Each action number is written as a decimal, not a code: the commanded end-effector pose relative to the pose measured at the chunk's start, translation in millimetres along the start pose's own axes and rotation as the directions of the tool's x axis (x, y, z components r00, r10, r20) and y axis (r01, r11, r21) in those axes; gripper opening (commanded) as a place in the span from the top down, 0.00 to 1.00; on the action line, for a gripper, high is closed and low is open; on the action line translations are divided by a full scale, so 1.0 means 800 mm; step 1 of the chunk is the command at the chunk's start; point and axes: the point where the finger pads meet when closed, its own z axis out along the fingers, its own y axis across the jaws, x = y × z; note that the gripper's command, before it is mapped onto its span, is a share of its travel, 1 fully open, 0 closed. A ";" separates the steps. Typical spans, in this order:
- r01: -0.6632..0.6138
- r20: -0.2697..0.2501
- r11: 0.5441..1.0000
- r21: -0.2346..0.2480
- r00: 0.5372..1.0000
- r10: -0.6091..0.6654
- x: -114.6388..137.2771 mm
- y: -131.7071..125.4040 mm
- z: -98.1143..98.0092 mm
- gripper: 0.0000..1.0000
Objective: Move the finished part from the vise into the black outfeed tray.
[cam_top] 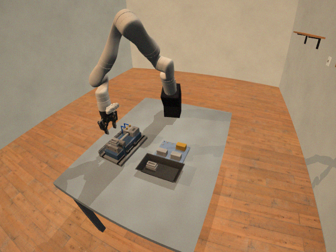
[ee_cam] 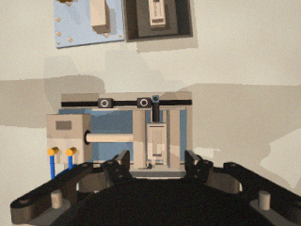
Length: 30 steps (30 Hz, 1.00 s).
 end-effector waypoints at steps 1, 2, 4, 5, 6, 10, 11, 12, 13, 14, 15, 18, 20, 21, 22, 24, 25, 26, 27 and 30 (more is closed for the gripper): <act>0.000 0.001 1.000 -0.002 1.000 0.000 0.000 0.001 -0.001 0.33; 0.000 0.001 1.000 -0.002 1.000 0.000 0.000 0.001 -0.001 0.33; 0.000 0.001 1.000 -0.002 1.000 0.000 0.000 0.001 -0.001 0.33; 0.000 0.001 1.000 -0.002 1.000 0.000 0.000 0.001 -0.001 0.33; 0.000 0.001 1.000 -0.002 1.000 0.000 0.000 0.001 -0.001 0.33; 0.000 0.000 1.000 -0.002 1.000 0.000 0.000 0.001 0.000 0.33; 0.000 0.000 1.000 -0.002 1.000 0.000 0.000 0.001 0.000 0.33; 0.000 0.000 1.000 -0.003 1.000 0.000 0.000 0.001 0.001 0.33; 0.000 0.000 1.000 -0.003 1.000 0.000 0.000 0.001 0.001 0.33; 0.000 0.000 1.000 -0.003 1.000 0.000 0.000 0.001 0.001 0.33; 0.000 0.000 1.000 -0.003 1.000 0.000 0.000 0.001 0.001 0.33; 0.001 -0.001 1.000 -0.004 1.000 -0.001 0.000 0.001 0.003 0.33; 0.001 -0.002 1.000 -0.005 1.000 -0.001 0.000 0.001 0.005 0.33; 0.001 -0.002 1.000 -0.005 1.000 -0.001 0.000 0.001 0.007 0.33; 0.001 -0.002 1.000 -0.005 1.000 -0.001 0.000 0.001 0.009 0.33; 0.001 -0.002 1.000 -0.005 1.000 -0.001 0.000 0.001 0.013 0.33; 0.001 -0.002 1.000 -0.005 1.000 -0.001 0.000 0.001 0.015 0.33; 0.001 -0.002 1.000 -0.005 1.000 -0.001 0.000 0.001 0.017 0.33; 0.001 -0.002 1.000 -0.005 1.000 -0.001 0.000 0.001 0.019 0.33; 0.001 -0.002 1.000 -0.005 1.000 -0.001 0.000 0.001 0.027 0.33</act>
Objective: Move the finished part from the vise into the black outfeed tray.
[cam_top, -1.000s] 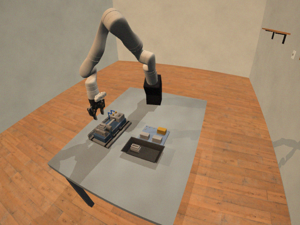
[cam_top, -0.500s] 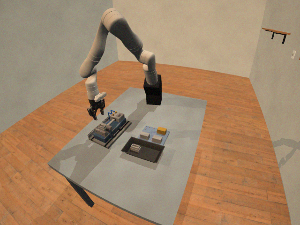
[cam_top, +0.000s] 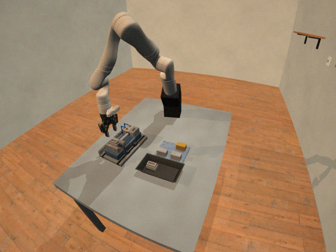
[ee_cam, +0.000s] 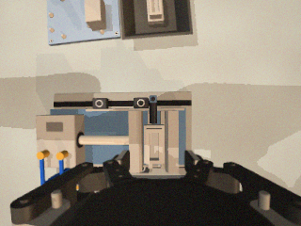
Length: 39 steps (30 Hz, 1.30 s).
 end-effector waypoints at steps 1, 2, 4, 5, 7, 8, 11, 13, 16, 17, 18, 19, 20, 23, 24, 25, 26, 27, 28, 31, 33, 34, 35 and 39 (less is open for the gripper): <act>-0.003 0.000 1.000 0.008 1.000 0.003 -0.001 -0.004 0.006 0.33; -0.003 0.000 1.000 0.008 1.000 0.003 -0.001 -0.004 0.006 0.33; -0.003 0.000 1.000 0.008 1.000 0.003 -0.001 -0.004 0.012 0.33; -0.003 0.000 1.000 0.008 1.000 0.003 -0.001 -0.004 0.014 0.33; -0.003 0.000 1.000 0.008 1.000 0.003 -0.001 -0.004 0.020 0.33; -0.003 0.000 1.000 0.008 1.000 0.003 -0.001 -0.004 0.022 0.33; -0.003 0.000 1.000 0.008 1.000 0.003 -0.001 -0.004 0.030 0.33; -0.003 0.000 1.000 0.008 1.000 0.003 -0.001 -0.004 0.035 0.33; -0.003 0.000 1.000 0.008 1.000 0.003 -0.001 -0.004 0.041 0.33; -0.003 0.000 1.000 0.008 1.000 0.003 -0.001 -0.004 0.043 0.33; -0.003 0.000 1.000 0.008 1.000 0.003 -0.001 -0.004 0.043 0.33; -0.003 0.000 1.000 0.008 1.000 0.003 -0.001 -0.004 0.043 0.33; -0.003 0.000 1.000 0.008 1.000 0.003 -0.001 -0.004 0.045 0.33; -0.003 0.000 1.000 0.008 1.000 0.003 -0.001 -0.004 0.050 0.33; -0.003 0.000 1.000 0.008 1.000 0.003 -0.001 -0.004 0.052 0.33; -0.003 0.000 1.000 0.008 1.000 0.003 -0.001 -0.004 0.053 0.33; -0.003 0.000 1.000 0.008 1.000 0.003 -0.001 -0.004 0.054 0.33; -0.003 0.000 1.000 0.008 1.000 0.003 -0.001 -0.004 0.055 0.33; -0.003 0.000 1.000 0.008 1.000 0.003 -0.001 -0.004 0.056 0.33; -0.003 0.000 1.000 0.008 1.000 0.003 -0.001 -0.004 0.058 0.33; -0.003 0.000 1.000 0.008 1.000 0.003 -0.001 -0.005 0.059 0.33; -0.003 0.000 1.000 0.008 1.000 0.003 -0.001 -0.005 0.059 0.33; -0.003 0.000 1.000 0.008 1.000 0.003 -0.001 -0.005 0.059 0.33; -0.003 0.000 1.000 0.008 1.000 0.003 -0.001 -0.005 0.059 0.33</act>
